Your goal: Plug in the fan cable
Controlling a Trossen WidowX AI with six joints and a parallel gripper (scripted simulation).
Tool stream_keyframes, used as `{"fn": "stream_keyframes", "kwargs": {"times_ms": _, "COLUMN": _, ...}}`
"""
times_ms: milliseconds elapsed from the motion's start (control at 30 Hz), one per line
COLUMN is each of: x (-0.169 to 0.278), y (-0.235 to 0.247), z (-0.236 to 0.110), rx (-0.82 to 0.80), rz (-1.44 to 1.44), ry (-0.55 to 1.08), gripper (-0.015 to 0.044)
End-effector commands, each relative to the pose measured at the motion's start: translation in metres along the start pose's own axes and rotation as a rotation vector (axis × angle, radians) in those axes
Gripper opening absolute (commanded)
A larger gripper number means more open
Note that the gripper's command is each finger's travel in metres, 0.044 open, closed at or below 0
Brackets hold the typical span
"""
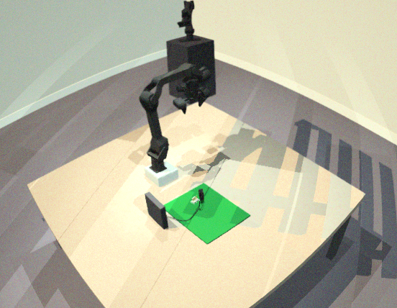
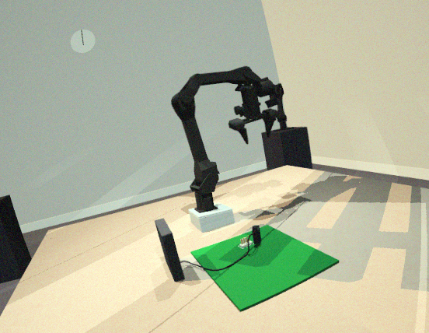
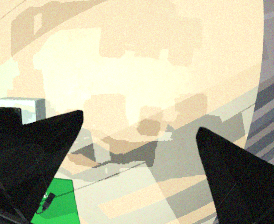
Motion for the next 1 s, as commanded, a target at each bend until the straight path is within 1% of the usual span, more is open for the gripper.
{"fn": "stream_keyframes", "kwargs": {"times_ms": 0, "x": 0.057, "y": -0.002, "z": 0.0, "rx": 0.006, "rz": 0.061, "ry": 0.068, "gripper": 0.044}}
{"fn": "stream_keyframes", "kwargs": {"times_ms": 133, "x": 0.112, "y": 0.008, "z": -0.004, "rx": 0.006, "rz": 0.123, "ry": 0.124, "gripper": 0.044}}
{"fn": "stream_keyframes", "kwargs": {"times_ms": 267, "x": 0.163, "y": 0.028, "z": -0.01, "rx": -0.004, "rz": 0.185, "ry": 0.171, "gripper": 0.044}}
{"fn": "stream_keyframes", "kwargs": {"times_ms": 533, "x": 0.247, "y": 0.1, "z": -0.024, "rx": -0.041, "rz": 0.315, "ry": 0.237, "gripper": 0.044}}
{"fn": "stream_keyframes", "kwargs": {"times_ms": 700, "x": 0.281, "y": 0.16, "z": -0.032, "rx": -0.068, "rz": 0.398, "ry": 0.255, "gripper": 0.044}}
{"fn": "stream_keyframes", "kwargs": {"times_ms": 867, "x": 0.298, "y": 0.226, "z": -0.037, "rx": -0.091, "rz": 0.479, "ry": 0.257, "gripper": 0.044}}
{"fn": "stream_keyframes", "kwargs": {"times_ms": 967, "x": 0.299, "y": 0.235, "z": -0.038, "rx": -0.094, "rz": 0.49, "ry": 0.256, "gripper": 0.044}}
Point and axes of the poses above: the point midway between the two fingers, 35 mm back from their tips, its own z axis out along the fingers, its own y axis across the jaws, x = y × z, the point moved 2 cm from there along -z, back along the fingers, and after that the axes turned 6 degrees about -z, right-handed, at the moved point
